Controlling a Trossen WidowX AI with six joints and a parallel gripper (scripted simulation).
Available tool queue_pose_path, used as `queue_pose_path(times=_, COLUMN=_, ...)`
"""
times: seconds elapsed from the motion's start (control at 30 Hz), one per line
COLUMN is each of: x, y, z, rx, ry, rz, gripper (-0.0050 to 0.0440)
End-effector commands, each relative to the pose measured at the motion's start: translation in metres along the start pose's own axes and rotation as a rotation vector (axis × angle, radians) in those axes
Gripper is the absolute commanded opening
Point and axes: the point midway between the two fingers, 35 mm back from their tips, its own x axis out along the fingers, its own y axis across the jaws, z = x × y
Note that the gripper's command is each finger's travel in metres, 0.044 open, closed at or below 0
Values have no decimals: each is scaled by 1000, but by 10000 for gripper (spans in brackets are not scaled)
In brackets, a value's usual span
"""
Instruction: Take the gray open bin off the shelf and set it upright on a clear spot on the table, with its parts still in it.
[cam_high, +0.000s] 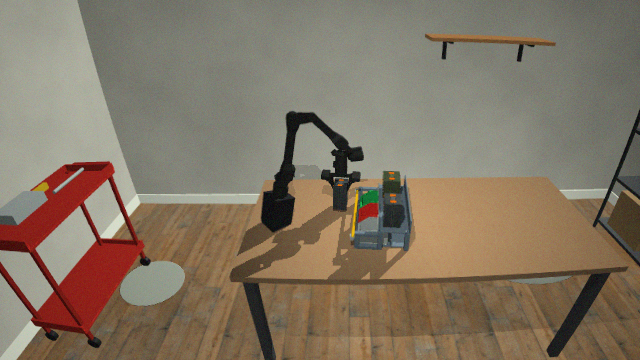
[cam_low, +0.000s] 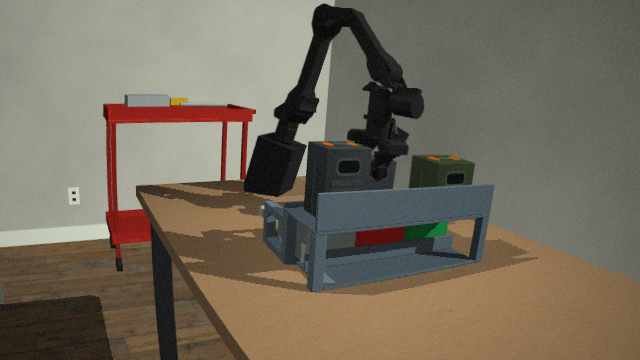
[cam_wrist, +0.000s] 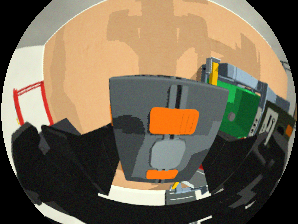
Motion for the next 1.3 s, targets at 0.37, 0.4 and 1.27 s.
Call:
queue_pose_path(times=0.37, x=-16, y=-11, z=5, rx=-9, ry=-25, rz=-62, gripper=0)
queue_pose_path(times=0.4, x=-10, y=-7, z=3, rx=-5, ry=-15, rz=-38, gripper=0)
queue_pose_path(times=1.27, x=-16, y=-10, z=5, rx=-9, ry=-25, rz=-62, gripper=0)
